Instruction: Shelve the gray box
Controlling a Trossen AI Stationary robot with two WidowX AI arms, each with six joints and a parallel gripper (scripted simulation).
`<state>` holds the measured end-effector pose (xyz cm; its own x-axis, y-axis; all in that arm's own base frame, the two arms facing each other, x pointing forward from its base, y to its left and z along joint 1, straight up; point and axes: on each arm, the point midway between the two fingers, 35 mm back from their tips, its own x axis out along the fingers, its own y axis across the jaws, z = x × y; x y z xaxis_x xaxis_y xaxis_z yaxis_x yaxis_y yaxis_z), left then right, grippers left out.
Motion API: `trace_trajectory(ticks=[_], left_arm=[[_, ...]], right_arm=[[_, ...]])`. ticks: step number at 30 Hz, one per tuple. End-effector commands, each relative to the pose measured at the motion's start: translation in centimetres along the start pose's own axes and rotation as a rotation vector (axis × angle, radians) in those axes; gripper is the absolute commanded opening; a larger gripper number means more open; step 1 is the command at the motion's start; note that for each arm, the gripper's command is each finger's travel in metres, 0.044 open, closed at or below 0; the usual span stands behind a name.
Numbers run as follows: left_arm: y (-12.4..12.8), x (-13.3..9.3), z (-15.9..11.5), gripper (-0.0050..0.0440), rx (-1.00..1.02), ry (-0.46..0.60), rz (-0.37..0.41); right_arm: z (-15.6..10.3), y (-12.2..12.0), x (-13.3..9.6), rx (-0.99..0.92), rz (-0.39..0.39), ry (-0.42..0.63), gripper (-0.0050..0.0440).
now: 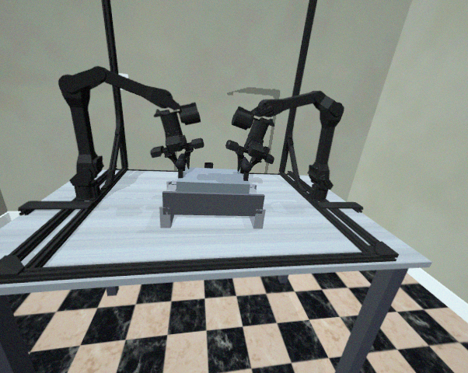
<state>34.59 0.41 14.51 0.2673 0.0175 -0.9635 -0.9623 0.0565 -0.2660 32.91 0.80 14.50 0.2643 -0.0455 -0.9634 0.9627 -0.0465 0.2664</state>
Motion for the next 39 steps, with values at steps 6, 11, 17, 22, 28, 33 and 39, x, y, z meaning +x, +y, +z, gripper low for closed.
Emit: trace_trajectory(ticks=[6,11,17,22,28,33,39], left_arm=[[-0.3,-0.8,1.1,0.0000,0.002,-0.002,-0.031],[-0.3,-0.8,1.4,0.0000,0.002,-0.002,-0.031],[-0.3,-0.7,2.1,0.0000,0.002,-0.002,-0.031],[-0.3,-0.7,2.7,0.0000,0.002,-0.002,-0.031],[-0.3,-0.7,3.1,0.0000,0.002,-0.002,-0.031],[-0.3,-0.7,3.7,0.0000,0.002,-0.002,-0.031],[-0.3,-0.7,4.4,0.0000,0.002,-0.002,-0.031]], right_arm=[[1.1,0.2,-0.8,-0.006,0.031,-0.002,0.0000],[1.4,0.2,-0.8,-0.006,0.031,-0.002,0.0000],[2.1,0.2,-0.8,-0.006,0.031,-0.002,0.0000],[2.6,0.2,-0.8,-0.006,0.031,-0.002,0.0000],[3.1,0.2,-0.8,-0.006,0.031,-0.002,0.0000],[3.7,0.2,-0.7,-0.006,0.031,-0.002,0.0000],[4.3,0.2,-0.7,-0.006,0.031,-0.002,0.0000]])
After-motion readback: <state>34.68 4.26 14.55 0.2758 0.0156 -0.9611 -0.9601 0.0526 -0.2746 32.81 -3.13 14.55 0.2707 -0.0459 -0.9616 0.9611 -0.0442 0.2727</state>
